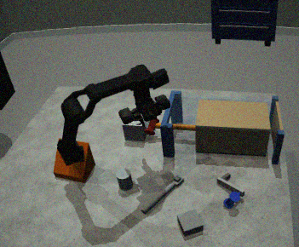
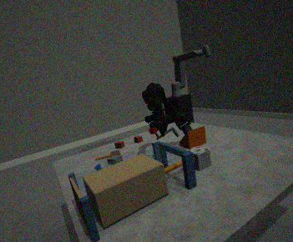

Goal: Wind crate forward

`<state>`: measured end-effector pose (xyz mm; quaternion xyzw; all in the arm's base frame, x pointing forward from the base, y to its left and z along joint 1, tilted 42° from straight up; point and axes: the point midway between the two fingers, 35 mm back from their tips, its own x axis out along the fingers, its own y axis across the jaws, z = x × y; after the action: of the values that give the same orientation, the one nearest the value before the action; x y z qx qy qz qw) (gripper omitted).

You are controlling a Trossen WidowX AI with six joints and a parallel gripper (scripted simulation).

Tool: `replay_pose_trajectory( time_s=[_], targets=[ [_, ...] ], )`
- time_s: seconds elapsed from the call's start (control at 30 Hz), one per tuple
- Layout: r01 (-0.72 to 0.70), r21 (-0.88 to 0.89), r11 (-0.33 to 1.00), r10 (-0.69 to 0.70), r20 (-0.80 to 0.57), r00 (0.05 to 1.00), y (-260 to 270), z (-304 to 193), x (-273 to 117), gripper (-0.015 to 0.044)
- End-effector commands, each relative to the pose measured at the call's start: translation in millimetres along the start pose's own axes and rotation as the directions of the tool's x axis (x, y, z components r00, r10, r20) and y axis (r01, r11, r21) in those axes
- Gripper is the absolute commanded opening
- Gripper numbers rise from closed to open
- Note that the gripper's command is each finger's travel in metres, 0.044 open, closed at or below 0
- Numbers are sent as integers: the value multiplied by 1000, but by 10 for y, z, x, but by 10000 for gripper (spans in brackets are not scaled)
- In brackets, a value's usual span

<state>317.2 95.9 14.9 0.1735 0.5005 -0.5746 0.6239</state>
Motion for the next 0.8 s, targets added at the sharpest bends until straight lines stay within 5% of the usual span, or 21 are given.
replay_pose_trajectory(
  time_s=[0.0,0.43,0.77],
  targets=[
    [3,-11,1000,-3,10,1000,46,-326,16,0],
    [27,-55,998,-20,132,991,12,-1150,156,0],
    [48,-68,997,-26,292,956,17,-1220,69,0]
  ],
)
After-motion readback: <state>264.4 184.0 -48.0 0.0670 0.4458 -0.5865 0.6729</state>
